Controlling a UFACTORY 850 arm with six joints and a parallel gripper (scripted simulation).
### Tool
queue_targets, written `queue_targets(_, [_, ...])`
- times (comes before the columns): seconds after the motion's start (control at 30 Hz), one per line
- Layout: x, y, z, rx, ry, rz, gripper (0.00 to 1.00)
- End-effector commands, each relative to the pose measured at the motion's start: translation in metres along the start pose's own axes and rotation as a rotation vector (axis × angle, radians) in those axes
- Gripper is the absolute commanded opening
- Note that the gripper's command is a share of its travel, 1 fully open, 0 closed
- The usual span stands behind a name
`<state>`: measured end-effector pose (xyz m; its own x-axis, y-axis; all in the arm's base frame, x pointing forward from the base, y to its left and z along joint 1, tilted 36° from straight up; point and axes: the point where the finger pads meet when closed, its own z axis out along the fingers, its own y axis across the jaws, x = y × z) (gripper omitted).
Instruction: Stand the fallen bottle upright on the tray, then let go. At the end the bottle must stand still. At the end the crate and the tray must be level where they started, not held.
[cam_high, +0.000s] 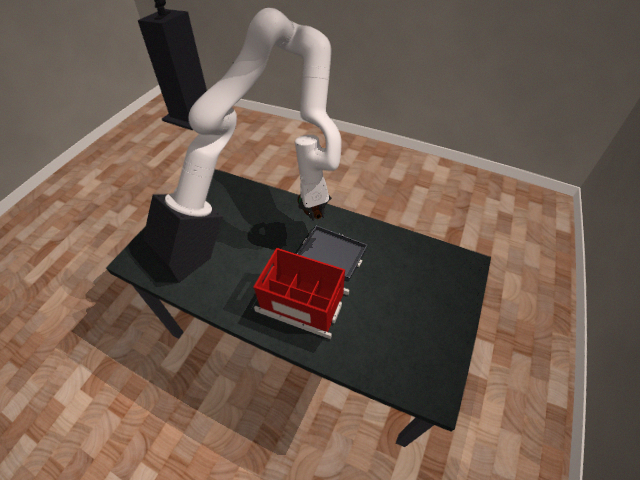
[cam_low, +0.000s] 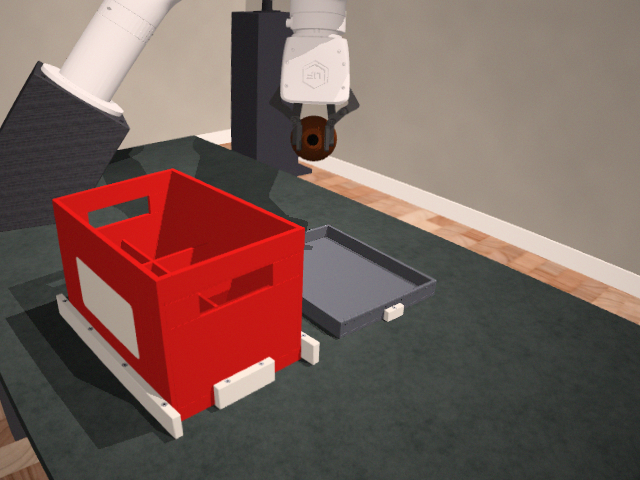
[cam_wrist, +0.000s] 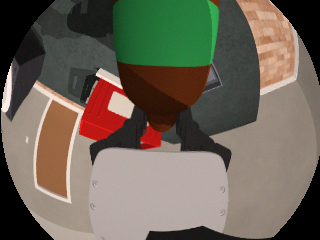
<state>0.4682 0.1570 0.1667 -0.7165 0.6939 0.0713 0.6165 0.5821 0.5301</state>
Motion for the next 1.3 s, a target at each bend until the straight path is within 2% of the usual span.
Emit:
queue_targets(0.0, [-0.0007, 0.0016, -0.0002, -0.007, -0.03, -0.001, 0.0])
queue_targets(0.3, [-0.0004, 0.0006, -0.0008, -0.003, -0.093, -0.001, 0.0])
queue_targets(0.6, [0.0004, -0.0017, -0.0016, 0.005, -0.122, 0.001, 0.0])
queue_targets(1.27, [0.0007, -0.0026, -0.0018, 0.008, -0.131, 0.001, 0.0])
